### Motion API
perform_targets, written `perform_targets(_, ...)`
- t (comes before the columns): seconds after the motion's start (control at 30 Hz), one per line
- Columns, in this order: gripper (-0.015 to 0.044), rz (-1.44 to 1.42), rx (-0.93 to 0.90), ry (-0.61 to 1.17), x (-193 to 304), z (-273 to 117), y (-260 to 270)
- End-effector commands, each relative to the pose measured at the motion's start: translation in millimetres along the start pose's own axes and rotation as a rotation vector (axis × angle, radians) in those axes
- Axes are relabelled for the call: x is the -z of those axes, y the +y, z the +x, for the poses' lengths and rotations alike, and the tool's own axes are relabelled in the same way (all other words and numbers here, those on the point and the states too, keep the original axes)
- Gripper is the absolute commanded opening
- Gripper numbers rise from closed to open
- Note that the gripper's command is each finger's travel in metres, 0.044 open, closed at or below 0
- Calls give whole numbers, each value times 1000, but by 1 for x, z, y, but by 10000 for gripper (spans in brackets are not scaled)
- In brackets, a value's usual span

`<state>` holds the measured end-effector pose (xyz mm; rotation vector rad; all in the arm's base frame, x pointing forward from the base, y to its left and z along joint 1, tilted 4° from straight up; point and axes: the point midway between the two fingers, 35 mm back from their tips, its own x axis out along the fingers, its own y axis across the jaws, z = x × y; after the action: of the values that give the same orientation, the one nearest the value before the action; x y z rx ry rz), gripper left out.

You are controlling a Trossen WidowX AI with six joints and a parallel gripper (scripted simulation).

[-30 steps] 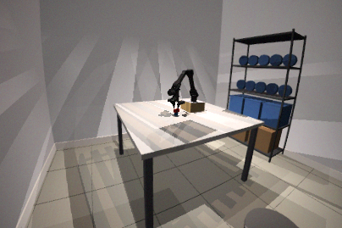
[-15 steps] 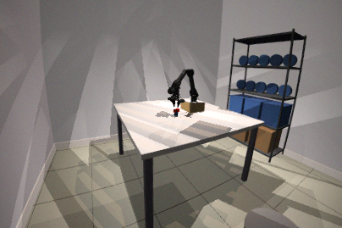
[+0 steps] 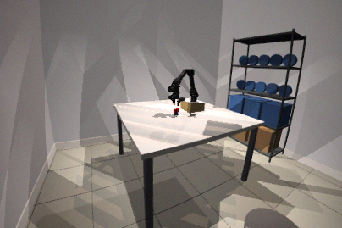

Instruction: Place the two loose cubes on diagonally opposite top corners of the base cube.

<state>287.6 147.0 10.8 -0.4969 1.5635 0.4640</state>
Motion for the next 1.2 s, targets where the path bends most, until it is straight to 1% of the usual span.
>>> perform_targets(0.0, 205, 3, 1, -12, -3, -8, 0)
perform_targets(0.47, 205, 3, 1, -12, -3, -16, 0)
perform_targets(0.7, 389, -1, 1, -5, -1, -23, 0)
perform_targets(0.73, 400, -1, 1, -5, -1, -23, 0)
perform_targets(1.0, 400, -1, -1, 0, 0, -22, 6)
perform_targets(1.07, 400, -3, -1, -2, -1, -22, 22)
perform_targets(1.17, 400, -8, -3, -6, 0, -23, 65)
